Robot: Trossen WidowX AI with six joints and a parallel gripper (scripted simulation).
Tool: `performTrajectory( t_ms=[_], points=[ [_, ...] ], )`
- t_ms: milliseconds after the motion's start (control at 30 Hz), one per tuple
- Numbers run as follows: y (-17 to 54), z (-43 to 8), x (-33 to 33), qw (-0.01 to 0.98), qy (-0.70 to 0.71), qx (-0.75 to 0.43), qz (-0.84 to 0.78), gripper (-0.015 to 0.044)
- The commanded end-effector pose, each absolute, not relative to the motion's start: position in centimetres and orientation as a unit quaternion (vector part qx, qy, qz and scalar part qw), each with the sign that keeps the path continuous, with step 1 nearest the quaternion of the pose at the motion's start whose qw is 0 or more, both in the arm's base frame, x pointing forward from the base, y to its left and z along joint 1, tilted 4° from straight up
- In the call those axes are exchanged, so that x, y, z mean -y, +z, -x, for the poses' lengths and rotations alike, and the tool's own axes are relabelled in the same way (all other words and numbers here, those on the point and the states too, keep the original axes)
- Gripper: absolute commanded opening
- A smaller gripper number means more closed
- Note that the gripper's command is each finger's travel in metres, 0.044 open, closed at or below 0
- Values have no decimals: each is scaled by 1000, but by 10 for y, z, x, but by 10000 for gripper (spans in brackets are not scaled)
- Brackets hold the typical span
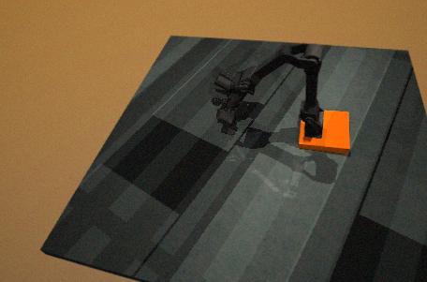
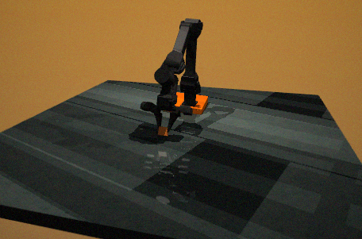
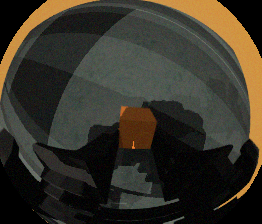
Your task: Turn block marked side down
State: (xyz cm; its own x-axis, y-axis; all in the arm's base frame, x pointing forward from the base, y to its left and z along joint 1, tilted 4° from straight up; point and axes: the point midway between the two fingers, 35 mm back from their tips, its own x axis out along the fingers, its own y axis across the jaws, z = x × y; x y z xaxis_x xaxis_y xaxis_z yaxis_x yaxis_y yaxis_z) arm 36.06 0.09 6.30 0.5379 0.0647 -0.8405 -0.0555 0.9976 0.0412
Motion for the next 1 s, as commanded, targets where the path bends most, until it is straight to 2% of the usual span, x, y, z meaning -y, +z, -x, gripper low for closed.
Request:
performTrajectory(
  t_ms=[0,967],
  points=[
    [64,-359,-2,885,35,-465,-9,0],
    [31,-370,-2,958,31,-283,-16,0]
  ],
)
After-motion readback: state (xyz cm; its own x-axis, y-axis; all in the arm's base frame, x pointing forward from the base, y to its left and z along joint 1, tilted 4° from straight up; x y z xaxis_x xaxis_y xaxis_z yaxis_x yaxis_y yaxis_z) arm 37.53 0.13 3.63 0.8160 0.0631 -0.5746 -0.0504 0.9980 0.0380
